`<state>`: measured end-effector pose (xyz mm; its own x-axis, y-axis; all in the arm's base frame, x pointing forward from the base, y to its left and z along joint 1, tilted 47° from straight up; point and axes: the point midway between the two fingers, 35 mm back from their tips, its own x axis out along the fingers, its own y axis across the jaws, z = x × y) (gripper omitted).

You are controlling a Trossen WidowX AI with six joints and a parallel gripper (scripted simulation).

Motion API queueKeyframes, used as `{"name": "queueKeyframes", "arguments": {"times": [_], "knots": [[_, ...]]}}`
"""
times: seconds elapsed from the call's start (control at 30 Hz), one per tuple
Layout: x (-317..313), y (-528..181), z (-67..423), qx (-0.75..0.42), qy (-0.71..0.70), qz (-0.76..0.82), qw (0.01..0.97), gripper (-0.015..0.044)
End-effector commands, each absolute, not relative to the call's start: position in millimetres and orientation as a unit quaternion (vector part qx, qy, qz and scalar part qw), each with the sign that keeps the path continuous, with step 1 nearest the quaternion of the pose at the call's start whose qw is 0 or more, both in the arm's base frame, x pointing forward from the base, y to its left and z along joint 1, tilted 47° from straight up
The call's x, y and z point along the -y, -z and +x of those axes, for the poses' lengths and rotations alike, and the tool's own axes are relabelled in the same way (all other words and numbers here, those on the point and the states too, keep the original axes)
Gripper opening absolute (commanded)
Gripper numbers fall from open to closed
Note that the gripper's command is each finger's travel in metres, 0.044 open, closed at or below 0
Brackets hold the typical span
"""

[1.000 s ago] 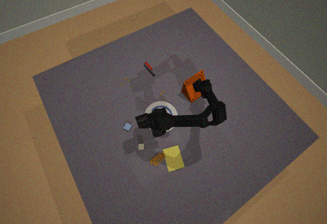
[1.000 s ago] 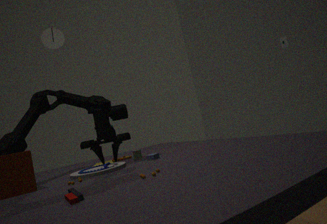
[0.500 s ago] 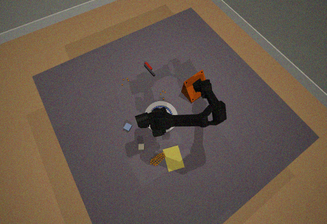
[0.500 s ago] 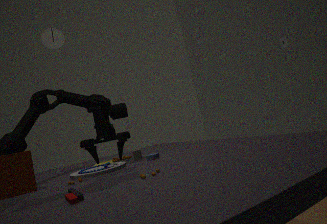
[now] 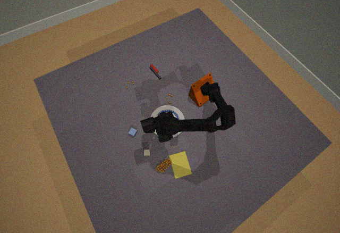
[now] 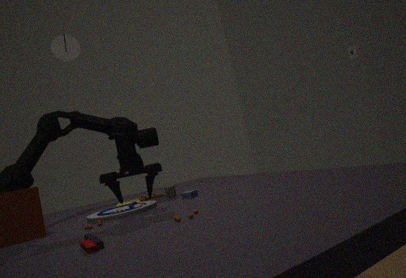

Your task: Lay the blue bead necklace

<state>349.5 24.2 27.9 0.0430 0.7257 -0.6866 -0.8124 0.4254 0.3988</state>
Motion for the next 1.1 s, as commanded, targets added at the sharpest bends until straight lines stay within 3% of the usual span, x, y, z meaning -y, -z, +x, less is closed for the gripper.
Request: {"name": "queueKeyframes", "arguments": {"times": [0.0,0.03,0.43,1.07], "knots": [[-24,-29,349,-0.439,-0.535,-0.050,0.720,0.0440],[-24,-29,349,-0.439,-0.535,-0.050,0.720,0.0440],[1,-40,341,-0.442,-0.532,-0.047,0.720,0.0125],[-15,-25,343,-0.441,-0.532,-0.047,0.721,0.0120]]}}
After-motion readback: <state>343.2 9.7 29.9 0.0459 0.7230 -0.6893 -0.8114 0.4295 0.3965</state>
